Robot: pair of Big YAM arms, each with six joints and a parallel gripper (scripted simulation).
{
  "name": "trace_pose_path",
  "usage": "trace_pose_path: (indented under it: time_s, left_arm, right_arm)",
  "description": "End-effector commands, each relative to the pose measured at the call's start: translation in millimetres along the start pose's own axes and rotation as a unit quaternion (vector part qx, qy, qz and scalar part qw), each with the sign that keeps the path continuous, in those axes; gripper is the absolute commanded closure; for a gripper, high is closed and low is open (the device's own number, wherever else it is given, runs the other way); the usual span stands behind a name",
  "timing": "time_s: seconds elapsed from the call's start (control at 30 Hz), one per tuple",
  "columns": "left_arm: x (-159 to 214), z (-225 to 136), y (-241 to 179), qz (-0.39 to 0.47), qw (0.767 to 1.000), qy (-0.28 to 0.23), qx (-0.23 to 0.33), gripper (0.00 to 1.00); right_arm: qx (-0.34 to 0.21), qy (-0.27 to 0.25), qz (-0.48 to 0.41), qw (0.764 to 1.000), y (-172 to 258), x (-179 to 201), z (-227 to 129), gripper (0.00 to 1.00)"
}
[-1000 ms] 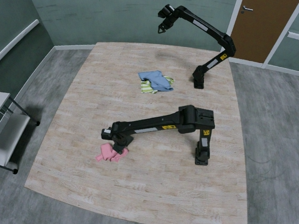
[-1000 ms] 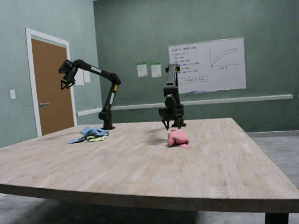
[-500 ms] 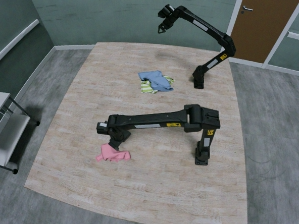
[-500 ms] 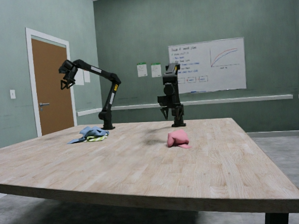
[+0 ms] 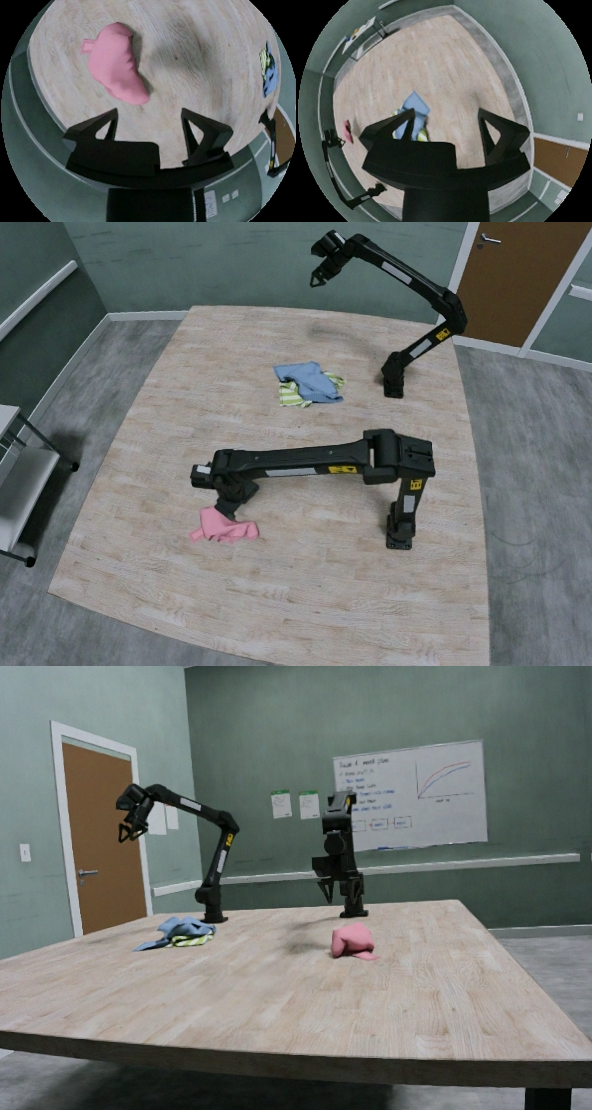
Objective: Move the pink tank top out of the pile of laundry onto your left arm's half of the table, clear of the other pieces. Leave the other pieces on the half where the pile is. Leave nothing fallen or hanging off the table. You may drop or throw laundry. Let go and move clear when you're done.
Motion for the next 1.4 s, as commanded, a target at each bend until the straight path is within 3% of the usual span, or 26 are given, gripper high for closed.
trace_pose_path:
  time_s: [0.0,0.17,0.63,1.37]
  left_arm:
    - [-16.9,-39.8,12.4,-0.008,0.999,-0.043,-0.021,0.08]
    - [-16.9,-39.8,12.4,-0.008,0.999,-0.043,-0.021,0.08]
    - [-16.9,-39.8,12.4,-0.008,0.999,-0.043,-0.021,0.08]
    - [-16.9,-39.8,12.4,-0.008,0.999,-0.043,-0.021,0.08]
  right_arm:
    - [-0.025,-0.054,-0.030,0.998,30.3,-19.6,19.1,0.08]
    - [-0.021,-0.087,-0.028,0.996,30.5,-33.6,13.5,0.08]
    - [-0.062,-0.183,-0.059,0.979,80.9,-56.0,27.0,0.08]
    - [-0.126,-0.347,-0.086,0.925,155.7,-87.1,13.3,0.08]
Point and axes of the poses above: on each arm, the point where the finger pads meet when closed, its own z axis out along the fingers, its own y axis across the jaws, x = y × z, the point moved 4 cm from there along -z, back along the fingers, and after that the axes turned 3 degrees about -z, right-handed, at the moved point
